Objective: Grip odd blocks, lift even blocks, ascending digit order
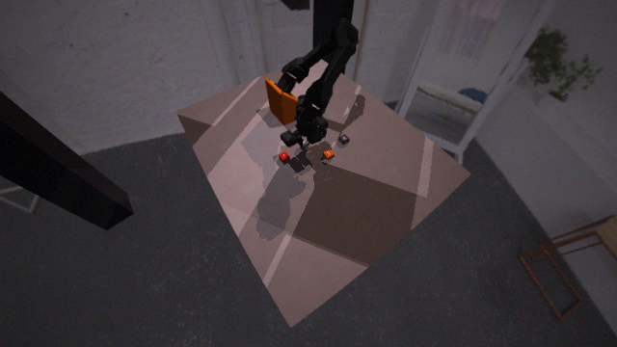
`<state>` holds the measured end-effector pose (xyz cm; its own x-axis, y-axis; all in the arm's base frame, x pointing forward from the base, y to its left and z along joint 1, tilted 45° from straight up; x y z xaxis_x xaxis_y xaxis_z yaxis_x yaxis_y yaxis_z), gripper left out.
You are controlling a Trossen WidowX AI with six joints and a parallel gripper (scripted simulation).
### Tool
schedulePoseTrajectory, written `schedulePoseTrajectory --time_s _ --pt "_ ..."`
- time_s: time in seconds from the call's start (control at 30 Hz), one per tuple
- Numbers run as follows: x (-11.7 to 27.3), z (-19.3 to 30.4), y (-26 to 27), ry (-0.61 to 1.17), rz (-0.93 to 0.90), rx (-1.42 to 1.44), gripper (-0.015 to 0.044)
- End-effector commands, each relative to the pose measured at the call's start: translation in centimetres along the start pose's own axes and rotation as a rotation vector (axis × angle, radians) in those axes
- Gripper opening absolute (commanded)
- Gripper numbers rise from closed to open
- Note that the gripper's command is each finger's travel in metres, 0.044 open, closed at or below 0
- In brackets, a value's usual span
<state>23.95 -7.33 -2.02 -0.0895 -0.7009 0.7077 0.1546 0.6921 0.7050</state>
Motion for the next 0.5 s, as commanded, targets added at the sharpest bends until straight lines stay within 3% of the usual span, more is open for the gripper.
schedulePoseTrajectory --time_s 0.0,0.47 --pt "0.1 -0.1 0.0 0.0 0.005 0.006 0.012" --pt "-1.3 0.0 0.0 0.001 0.004 0.006 0.012"
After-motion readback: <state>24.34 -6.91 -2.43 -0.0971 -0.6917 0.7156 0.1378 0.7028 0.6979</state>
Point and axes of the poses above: the point midway between the two fingers, 35 mm back from their tips, its own x axis back along the fingers, its own y axis across the jaws, z = x × y, the point moved 9 cm from there along x, back along the fingers, and after that the axes turned 5 degrees about -x, right-handed, at the moved point
